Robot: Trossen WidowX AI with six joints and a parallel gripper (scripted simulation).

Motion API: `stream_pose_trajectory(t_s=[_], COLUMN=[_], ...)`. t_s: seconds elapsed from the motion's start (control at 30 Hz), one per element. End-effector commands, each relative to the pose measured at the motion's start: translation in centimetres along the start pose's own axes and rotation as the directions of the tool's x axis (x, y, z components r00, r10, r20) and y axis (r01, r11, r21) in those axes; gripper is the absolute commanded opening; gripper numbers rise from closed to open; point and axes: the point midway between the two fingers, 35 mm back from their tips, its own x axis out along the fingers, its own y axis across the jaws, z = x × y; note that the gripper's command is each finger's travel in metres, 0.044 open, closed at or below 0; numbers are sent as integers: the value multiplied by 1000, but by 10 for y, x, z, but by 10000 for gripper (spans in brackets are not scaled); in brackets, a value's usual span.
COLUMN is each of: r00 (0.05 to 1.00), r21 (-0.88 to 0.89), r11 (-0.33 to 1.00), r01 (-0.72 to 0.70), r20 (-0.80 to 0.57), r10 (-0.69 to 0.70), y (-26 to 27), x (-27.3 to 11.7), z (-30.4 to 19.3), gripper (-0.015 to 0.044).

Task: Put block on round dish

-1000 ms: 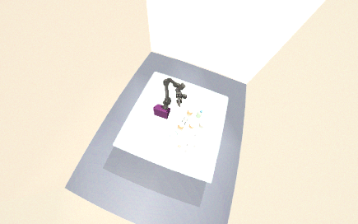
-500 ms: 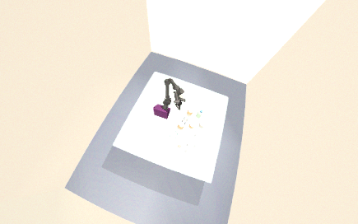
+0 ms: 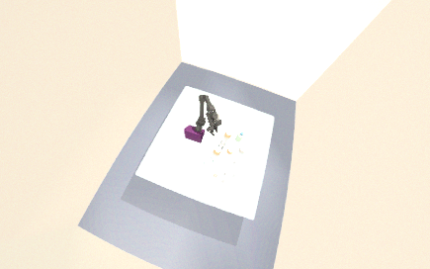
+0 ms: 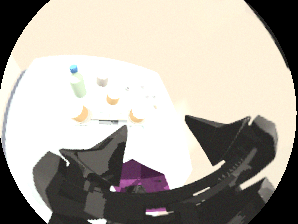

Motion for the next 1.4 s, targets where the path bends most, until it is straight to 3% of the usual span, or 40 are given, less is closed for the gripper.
stream_pose_trajectory(t_s=[0.0,0.47,0.73,1.07,1.2,1.37], r00=[994,908,901,887,890,866], r21=[98,401,415,227,227,81], r11=[989,816,803,859,868,867], r01=[-108,-416,-429,-459,-441,-491], r20=[11,127,135,57,-13,-65], r10=[108,400,412,459,456,496], y=[15,57,59,66,67,77], x=[6,10,9,18,24,28], z=[-8,-18,-19,-5,-2,11], gripper=[440,440,440,440,440,440])
